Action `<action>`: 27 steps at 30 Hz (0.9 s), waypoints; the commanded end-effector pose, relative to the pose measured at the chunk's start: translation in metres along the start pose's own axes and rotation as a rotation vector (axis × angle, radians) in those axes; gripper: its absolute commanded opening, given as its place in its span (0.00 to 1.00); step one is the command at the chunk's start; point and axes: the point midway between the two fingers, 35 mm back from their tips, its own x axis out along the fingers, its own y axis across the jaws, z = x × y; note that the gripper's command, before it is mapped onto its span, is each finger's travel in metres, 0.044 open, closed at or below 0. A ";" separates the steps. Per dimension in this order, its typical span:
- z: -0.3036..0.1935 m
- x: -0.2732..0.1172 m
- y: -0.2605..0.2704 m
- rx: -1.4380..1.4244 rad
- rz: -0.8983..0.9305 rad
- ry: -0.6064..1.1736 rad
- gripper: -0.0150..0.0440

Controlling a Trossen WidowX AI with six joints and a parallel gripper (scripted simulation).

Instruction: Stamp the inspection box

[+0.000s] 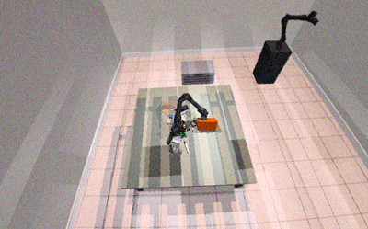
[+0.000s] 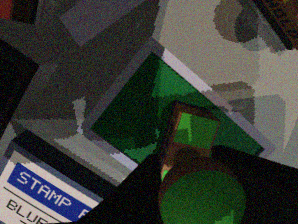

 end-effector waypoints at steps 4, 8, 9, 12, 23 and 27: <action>0.001 0.001 0.000 0.004 -0.002 -0.003 0.25; 0.001 -0.001 0.000 0.004 -0.002 -0.002 0.25; 0.001 -0.001 0.000 0.004 -0.002 -0.002 0.25; 0.001 -0.003 0.001 0.004 -0.002 -0.002 0.25; 0.001 -0.008 0.001 0.004 -0.002 -0.002 0.25; 0.001 -0.011 0.001 0.004 -0.001 -0.002 0.25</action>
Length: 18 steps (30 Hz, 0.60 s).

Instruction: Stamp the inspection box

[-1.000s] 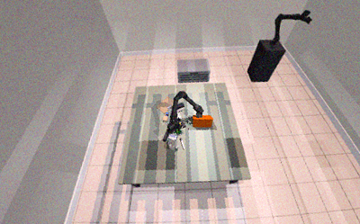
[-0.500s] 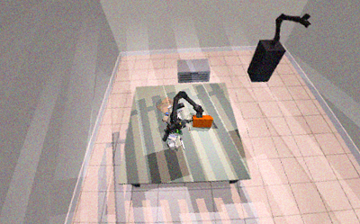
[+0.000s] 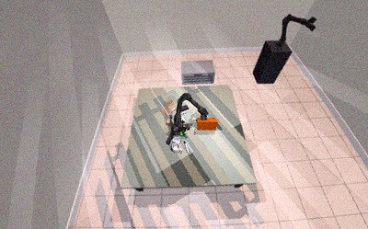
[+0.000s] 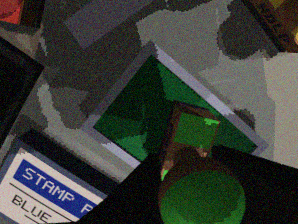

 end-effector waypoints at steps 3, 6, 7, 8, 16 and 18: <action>-0.001 -0.008 0.001 0.003 0.000 0.004 0.25; -0.001 -0.012 0.001 0.003 0.000 0.005 0.25; -0.001 -0.014 0.001 0.003 0.000 0.005 0.25; -0.001 -0.016 0.001 0.003 0.000 0.005 0.25; -0.001 -0.029 0.002 0.002 0.000 0.006 0.25; -0.001 -0.032 0.002 0.002 0.000 0.006 0.25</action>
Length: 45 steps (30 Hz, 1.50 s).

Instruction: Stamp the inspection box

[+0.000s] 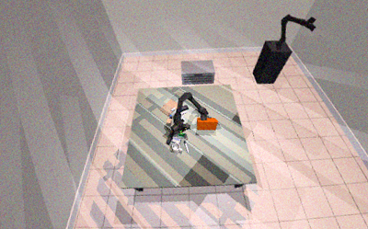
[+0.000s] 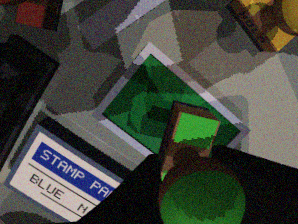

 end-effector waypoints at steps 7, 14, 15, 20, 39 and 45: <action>0.000 -0.018 0.000 0.004 0.002 0.005 0.25; 0.008 -0.025 0.000 0.052 0.003 0.007 0.25; 0.014 -0.025 -0.001 0.084 0.004 0.009 0.25; 0.041 -0.028 -0.005 0.246 0.006 0.014 0.25; 0.140 -0.028 -0.043 0.867 0.001 0.008 0.25; 0.167 -0.025 -0.062 1.066 -0.002 -0.005 0.25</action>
